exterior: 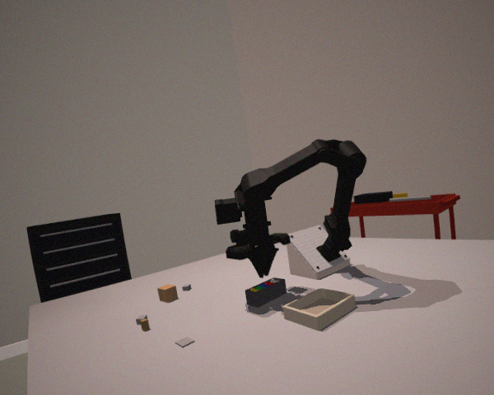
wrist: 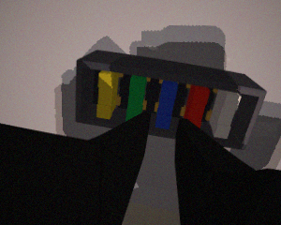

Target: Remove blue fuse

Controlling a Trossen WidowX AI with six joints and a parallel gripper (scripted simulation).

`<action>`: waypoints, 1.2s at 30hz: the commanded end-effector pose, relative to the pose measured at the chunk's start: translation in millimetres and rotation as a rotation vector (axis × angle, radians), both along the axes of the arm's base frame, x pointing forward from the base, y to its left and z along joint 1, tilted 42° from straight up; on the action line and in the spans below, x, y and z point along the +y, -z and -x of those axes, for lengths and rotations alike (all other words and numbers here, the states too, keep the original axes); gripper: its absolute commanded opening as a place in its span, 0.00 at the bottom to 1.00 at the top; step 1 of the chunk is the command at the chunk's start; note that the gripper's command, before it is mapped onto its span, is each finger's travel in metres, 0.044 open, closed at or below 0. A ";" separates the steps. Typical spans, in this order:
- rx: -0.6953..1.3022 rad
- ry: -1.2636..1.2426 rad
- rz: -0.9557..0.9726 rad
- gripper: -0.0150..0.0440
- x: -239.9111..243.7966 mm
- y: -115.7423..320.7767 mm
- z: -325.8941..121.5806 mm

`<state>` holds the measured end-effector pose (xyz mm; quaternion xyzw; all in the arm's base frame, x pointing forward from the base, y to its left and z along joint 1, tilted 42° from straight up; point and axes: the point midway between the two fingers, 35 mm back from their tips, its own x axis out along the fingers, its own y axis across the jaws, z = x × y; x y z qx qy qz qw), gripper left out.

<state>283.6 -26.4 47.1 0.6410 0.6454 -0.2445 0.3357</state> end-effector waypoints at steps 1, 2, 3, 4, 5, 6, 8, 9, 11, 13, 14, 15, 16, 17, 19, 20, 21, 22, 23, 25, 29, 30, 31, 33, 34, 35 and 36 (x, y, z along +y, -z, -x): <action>0.006 0.001 -0.006 0.37 4.8 3.9 0.6; 0.006 0.001 -0.007 0.37 5.5 4.7 0.6; 0.006 0.001 -0.007 0.37 6.1 5.4 0.6; 0.006 0.001 -0.007 0.37 6.7 6.2 0.5; 0.006 0.001 -0.007 0.37 7.3 6.9 0.5; 0.006 0.001 -0.007 0.37 8.0 7.7 0.5; 0.006 0.001 -0.007 0.37 9.2 9.2 0.4; 0.006 0.001 -0.007 0.37 9.8 9.9 0.4; 0.006 0.001 -0.007 0.37 11.0 11.4 0.4; 0.006 0.001 -0.007 0.37 12.2 12.9 0.3; 0.006 0.001 -0.007 0.37 12.7 13.5 0.3; 0.006 0.001 -0.007 0.37 13.0 13.9 0.3; 0.006 0.001 -0.007 0.37 13.1 14.0 0.3; 0.006 0.001 -0.007 0.37 13.1 14.0 0.3; 0.006 0.001 -0.007 0.37 13.1 14.0 0.3; 0.006 0.001 -0.007 0.37 13.1 14.0 0.3; 0.006 0.001 -0.007 0.37 13.1 14.0 0.3; 0.006 0.001 -0.007 0.37 13.1 14.0 0.3; 0.006 0.001 -0.007 0.37 13.1 14.0 0.3; 0.006 0.001 -0.007 0.37 13.1 14.0 0.3; 0.006 0.001 -0.007 0.37 13.8 14.7 0.3; 0.006 0.001 -0.007 0.37 14.2 15.2 0.2; 0.006 0.001 -0.007 0.37 14.7 15.7 0.2; 0.006 0.001 -0.008 0.37 15.8 17.0 0.1; 0.006 0.001 -0.008 0.37 16.4 17.7 0.1; 0.006 0.001 -0.008 0.37 17.1 18.4 0.0; 0.006 0.001 -0.008 0.37 17.7 19.1 0.0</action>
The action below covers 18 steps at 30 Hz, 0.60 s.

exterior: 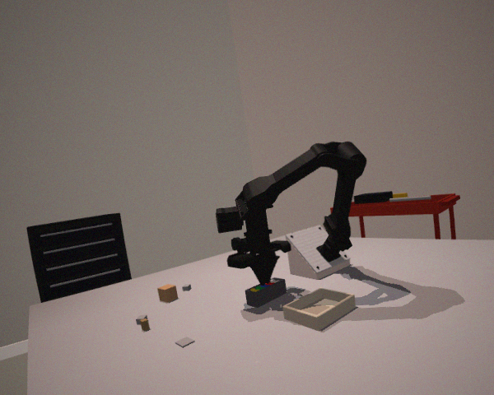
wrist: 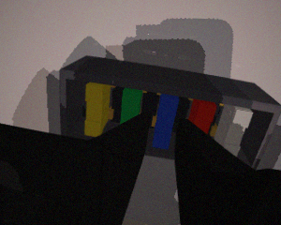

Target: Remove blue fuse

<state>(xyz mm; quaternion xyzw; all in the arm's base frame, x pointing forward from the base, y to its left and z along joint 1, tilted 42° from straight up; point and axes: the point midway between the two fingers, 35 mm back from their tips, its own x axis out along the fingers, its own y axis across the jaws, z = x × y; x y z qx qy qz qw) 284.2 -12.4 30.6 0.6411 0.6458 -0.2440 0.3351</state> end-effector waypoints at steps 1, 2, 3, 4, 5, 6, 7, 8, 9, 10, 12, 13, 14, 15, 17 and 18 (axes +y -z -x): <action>0.006 0.001 -0.006 0.37 4.3 3.3 0.6; 0.006 0.001 -0.006 0.37 4.9 4.0 0.6; 0.006 0.001 -0.006 0.37 5.4 4.5 0.5; 0.006 0.001 -0.006 0.37 5.7 4.8 0.5; 0.006 0.001 -0.006 0.37 5.8 5.0 0.5; 0.006 0.001 -0.006 0.37 5.8 5.0 0.5; 0.006 0.001 -0.006 0.37 5.8 5.0 0.5; 0.006 0.001 -0.006 0.37 5.8 5.0 0.5; 0.006 0.001 -0.006 0.37 5.8 5.0 0.5; 0.006 0.001 -0.006 0.37 5.8 5.0 0.5; 0.006 0.001 -0.006 0.37 5.8 5.0 0.5; 0.002 -0.002 -0.001 0.36 4.5 4.5 0.5; 0.002 -0.002 -0.001 0.35 4.5 4.5 0.5; 0.002 -0.002 -0.001 0.34 4.5 4.5 0.5; 0.002 -0.002 -0.001 0.32 4.5 4.5 0.5; 0.002 -0.002 -0.001 0.30 4.5 4.5 0.5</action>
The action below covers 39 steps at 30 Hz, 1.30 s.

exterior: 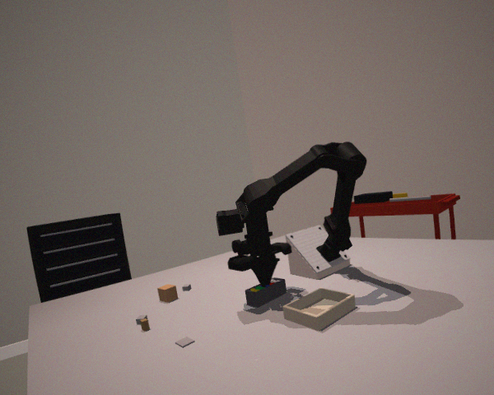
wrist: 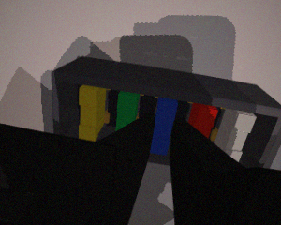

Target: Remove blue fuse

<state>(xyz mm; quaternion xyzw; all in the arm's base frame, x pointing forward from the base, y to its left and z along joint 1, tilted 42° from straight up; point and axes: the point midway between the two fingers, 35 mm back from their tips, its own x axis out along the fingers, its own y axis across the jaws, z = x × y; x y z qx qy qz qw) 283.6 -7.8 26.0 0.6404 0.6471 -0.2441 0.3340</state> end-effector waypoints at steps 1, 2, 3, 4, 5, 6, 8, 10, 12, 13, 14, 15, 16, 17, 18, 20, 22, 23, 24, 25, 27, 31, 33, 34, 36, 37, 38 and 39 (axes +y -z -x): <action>0.000 0.000 0.000 0.29 -0.1 -0.1 -0.1; 0.000 0.000 0.000 0.28 -0.1 -0.1 -0.1; 0.000 0.000 0.000 0.27 -0.1 -0.1 -0.1; 0.000 0.000 0.000 0.26 -0.1 -0.1 -0.1; 0.000 0.000 0.000 0.25 -0.1 -0.1 -0.1; 0.000 0.000 0.000 0.25 -0.1 -0.1 -0.1; 0.000 0.000 0.000 0.25 -0.1 -0.1 -0.1; 0.000 0.000 0.000 0.25 -0.6 -0.6 -0.1; 0.000 0.000 0.000 0.25 -1.3 -1.3 -0.1; 0.000 0.000 0.000 0.25 -1.6 -1.7 -0.2; 0.000 0.000 0.000 0.25 -1.9 -2.0 -0.2; 0.000 0.000 0.000 0.25 -2.3 -2.4 -0.2; 0.000 0.000 0.000 0.25 -2.6 -2.7 -0.2; 0.000 0.001 0.000 0.25 -2.9 -3.1 -0.2; 0.000 0.001 0.000 0.25 -3.3 -3.4 -0.2; 0.000 0.001 0.000 0.25 -3.9 -4.1 -0.2; 0.000 0.001 0.000 0.25 -4.6 -4.8 -0.2; 0.000 0.001 0.000 0.25 -4.9 -5.2 -0.2; 0.000 0.001 0.000 0.25 -5.3 -5.6 -0.2; 0.000 0.001 0.000 0.25 -5.6 -5.9 -0.2; 0.001 0.001 0.000 0.25 -6.2 -6.6 -0.2; 0.001 0.001 0.000 0.25 -7.6 -8.1 -0.1; 0.001 0.001 0.000 0.25 -8.2 -8.8 -0.1; 0.001 0.001 0.000 0.25 -8.6 -9.2 -0.1; 0.001 0.001 0.000 0.25 -9.2 -9.9 -0.1; 0.001 0.001 0.000 0.25 -9.5 -10.2 -0.1; 0.001 0.001 0.000 0.25 -9.9 -10.6 -0.1; 0.001 0.001 0.000 0.25 -10.2 -11.0 -0.1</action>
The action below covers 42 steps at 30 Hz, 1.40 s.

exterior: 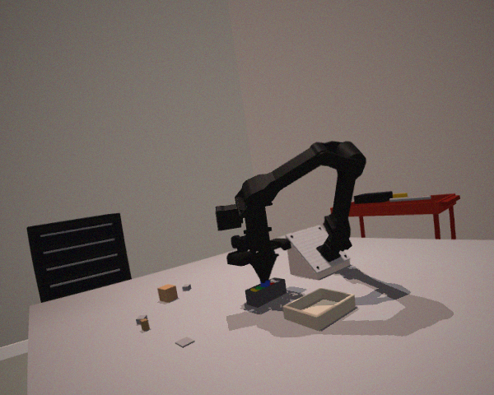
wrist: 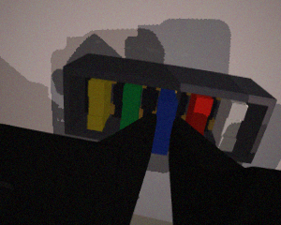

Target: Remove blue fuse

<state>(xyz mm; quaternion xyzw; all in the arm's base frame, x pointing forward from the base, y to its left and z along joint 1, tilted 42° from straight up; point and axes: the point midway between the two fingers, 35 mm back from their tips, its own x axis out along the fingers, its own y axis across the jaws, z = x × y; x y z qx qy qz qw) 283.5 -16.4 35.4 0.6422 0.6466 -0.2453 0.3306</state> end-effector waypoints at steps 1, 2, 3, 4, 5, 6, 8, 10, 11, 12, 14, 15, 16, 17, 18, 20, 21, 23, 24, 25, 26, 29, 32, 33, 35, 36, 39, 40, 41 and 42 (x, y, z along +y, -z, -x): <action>-0.004 -0.004 0.003 0.25 -2.0 -1.9 -0.2; -0.003 -0.004 0.003 0.25 -2.3 -2.3 -0.1; -0.003 -0.004 0.003 0.25 -2.6 -2.7 -0.1; -0.003 -0.004 0.003 0.25 -2.9 -3.0 -0.1; -0.003 -0.004 0.003 0.25 -3.3 -3.4 -0.1; -0.003 -0.004 0.003 0.25 -3.6 -3.7 -0.1; -0.003 -0.004 0.003 0.25 -4.3 -4.5 0.0; -0.003 -0.004 0.003 0.25 -4.9 -5.2 0.0; -0.003 -0.004 0.003 0.25 -5.2 -5.6 0.0; -0.003 -0.004 0.003 0.25 -5.6 -6.0 0.1; -0.003 -0.004 0.003 0.25 -6.2 -6.7 0.1; -0.003 -0.003 0.003 0.25 -6.5 -7.1 0.1; -0.003 -0.003 0.003 0.25 -6.9 -7.4 0.2; -0.003 -0.003 0.003 0.25 -7.2 -7.8 0.2; -0.003 -0.003 0.003 0.25 -7.5 -8.2 0.2; -0.003 -0.003 0.003 0.25 -8.2 -8.9 0.3; -0.003 -0.003 0.003 0.25 -8.5 -9.3 0.3; -0.002 -0.003 0.002 0.25 -9.1 -10.0 0.4; -0.002 -0.003 0.002 0.25 -9.5 -10.4 0.4; -0.002 -0.003 0.002 0.25 -9.8 -10.8 0.5; -0.002 -0.003 0.002 0.25 -10.1 -11.2 0.5; -0.002 -0.003 0.002 0.25 -11.1 -12.3 0.6; -0.002 -0.003 0.002 0.25 -12.0 -13.4 0.8; -0.002 -0.003 0.002 0.25 -12.3 -13.8 0.8; -0.002 -0.003 0.002 0.25 -13.0 -14.6 0.9; -0.002 -0.003 0.002 0.25 -13.3 -14.9 0.9; -0.002 -0.003 0.001 0.25 -14.3 -16.1 1.1; -0.002 -0.003 0.001 0.25 -14.6 -16.5 1.1; -0.002 -0.003 0.001 0.25 -14.9 -16.8 1.2; -0.002 -0.002 0.001 0.25 -15.2 -17.2 1.2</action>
